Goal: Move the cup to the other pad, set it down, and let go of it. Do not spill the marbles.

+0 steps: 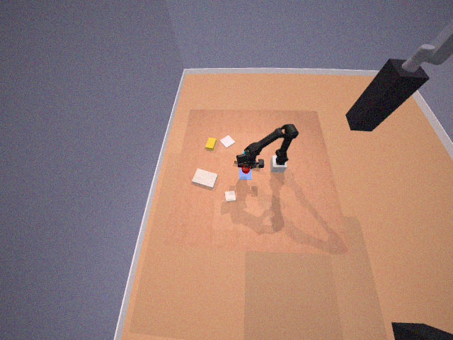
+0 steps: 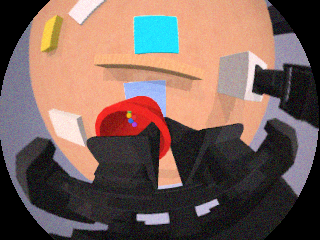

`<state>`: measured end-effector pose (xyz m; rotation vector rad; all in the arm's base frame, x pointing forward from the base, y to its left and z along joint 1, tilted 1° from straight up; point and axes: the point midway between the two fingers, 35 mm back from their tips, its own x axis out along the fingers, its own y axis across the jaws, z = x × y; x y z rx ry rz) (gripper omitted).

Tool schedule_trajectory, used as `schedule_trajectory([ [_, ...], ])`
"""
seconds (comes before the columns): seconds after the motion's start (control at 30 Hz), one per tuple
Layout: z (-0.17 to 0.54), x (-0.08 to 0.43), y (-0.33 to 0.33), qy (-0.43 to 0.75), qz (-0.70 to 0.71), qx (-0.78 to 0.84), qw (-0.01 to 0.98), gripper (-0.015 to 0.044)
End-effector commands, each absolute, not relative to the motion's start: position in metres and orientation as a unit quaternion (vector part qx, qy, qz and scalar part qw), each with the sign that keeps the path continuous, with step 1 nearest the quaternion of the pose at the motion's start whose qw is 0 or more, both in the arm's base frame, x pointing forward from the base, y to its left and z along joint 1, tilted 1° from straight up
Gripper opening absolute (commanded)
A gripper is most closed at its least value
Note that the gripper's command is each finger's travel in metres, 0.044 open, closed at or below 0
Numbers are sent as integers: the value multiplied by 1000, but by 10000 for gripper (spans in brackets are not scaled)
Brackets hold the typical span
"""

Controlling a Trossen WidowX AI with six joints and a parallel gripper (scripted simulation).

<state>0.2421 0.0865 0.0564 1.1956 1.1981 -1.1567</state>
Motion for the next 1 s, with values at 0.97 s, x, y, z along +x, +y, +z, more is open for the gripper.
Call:
schedule_trajectory([
  [0.97,57,237,49,496,-486,498,520,0],
])
